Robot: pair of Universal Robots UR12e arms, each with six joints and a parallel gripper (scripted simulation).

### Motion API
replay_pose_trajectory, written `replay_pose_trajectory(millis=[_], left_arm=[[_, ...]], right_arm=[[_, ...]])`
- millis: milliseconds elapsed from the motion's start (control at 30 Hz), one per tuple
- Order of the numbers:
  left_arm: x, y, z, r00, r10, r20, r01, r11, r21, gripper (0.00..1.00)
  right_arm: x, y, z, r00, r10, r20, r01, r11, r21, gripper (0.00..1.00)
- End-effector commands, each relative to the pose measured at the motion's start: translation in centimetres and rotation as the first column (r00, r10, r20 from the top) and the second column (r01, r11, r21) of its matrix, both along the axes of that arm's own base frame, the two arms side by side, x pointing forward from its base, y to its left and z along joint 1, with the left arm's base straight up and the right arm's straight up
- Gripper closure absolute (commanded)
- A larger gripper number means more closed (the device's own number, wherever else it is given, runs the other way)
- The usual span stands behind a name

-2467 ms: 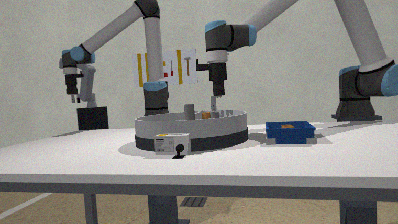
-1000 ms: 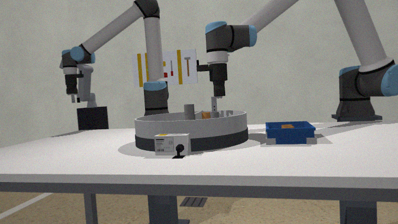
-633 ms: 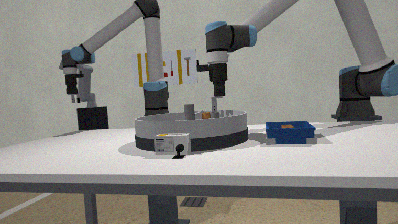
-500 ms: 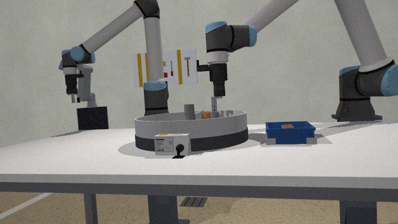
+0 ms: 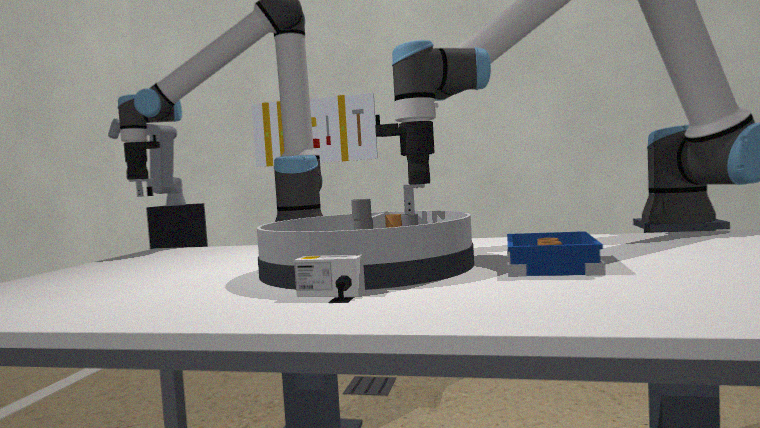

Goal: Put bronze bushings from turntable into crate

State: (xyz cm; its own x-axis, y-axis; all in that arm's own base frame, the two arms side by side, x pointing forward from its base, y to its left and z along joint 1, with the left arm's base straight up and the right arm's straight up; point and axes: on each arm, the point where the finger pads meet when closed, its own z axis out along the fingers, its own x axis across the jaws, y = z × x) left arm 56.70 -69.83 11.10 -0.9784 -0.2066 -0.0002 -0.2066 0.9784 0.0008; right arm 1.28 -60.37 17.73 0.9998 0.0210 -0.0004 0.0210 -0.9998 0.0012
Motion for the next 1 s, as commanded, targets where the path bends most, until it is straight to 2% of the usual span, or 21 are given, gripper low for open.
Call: replay_pose_trajectory(millis=[0, 967], left_arm=[[0.10, 0.10, 0.17, 1.000, 0.001, 0.001, -0.001, 1.000, -0.003, 0.64], [0.17, -0.10, 0.48, 1.000, 0.001, 0.002, -0.001, 1.000, -0.005, 0.64]], right_arm=[[0.06, -0.02, -0.03, 1.000, 0.001, 0.000, -0.001, 1.000, 0.001, 0.00], [0.06, -0.02, -0.03, 1.000, 0.001, 0.000, -0.001, 1.000, 0.001, 0.00]])
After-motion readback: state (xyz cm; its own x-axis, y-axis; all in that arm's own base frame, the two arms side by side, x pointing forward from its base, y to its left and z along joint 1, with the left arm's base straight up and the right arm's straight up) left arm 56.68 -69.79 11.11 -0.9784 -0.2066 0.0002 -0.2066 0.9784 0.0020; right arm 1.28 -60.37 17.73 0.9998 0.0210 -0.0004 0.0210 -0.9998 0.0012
